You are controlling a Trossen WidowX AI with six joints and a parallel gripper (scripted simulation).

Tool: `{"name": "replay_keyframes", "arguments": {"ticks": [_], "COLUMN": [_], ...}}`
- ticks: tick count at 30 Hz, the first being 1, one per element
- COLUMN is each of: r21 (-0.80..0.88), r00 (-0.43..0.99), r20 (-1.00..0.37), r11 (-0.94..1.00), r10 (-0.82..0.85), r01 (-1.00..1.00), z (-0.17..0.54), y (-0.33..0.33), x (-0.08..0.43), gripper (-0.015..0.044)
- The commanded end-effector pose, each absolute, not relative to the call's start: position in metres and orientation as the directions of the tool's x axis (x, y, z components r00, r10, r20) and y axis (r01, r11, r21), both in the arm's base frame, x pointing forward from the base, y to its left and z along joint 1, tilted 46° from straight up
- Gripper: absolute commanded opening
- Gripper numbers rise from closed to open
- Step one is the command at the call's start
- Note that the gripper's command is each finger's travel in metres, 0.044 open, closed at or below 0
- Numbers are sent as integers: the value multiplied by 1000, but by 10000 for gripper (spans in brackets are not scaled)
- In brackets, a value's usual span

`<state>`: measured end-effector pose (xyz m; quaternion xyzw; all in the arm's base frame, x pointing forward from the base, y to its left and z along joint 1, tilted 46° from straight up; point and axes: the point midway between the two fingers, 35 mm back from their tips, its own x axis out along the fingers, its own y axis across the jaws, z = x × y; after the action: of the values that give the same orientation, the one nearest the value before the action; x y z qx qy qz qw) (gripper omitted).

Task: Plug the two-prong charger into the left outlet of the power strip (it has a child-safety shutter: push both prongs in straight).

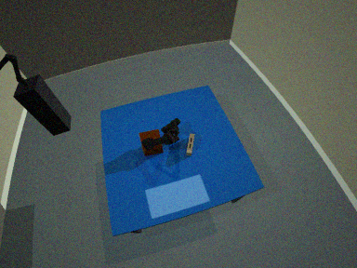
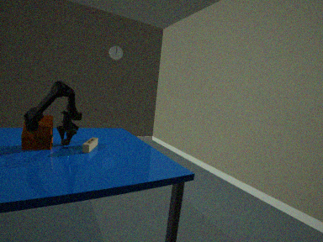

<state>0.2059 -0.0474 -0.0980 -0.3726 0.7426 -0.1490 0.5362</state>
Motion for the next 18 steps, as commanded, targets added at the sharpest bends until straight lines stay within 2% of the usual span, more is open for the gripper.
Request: {"name": "replay_keyframes", "arguments": {"ticks": [1,13,18], "r21": [-621,-623,-622], "r00": [-154,-154,-151], "r20": [-678,-676,-682], "r11": [672,670,676], "r10": [-719,-721,-716], "r01": [-403,-403,-395], "z": [-103,-110,-110], "y": [-54,-63,-60], "x": [202,200,202], "gripper": [440,440,309]}}
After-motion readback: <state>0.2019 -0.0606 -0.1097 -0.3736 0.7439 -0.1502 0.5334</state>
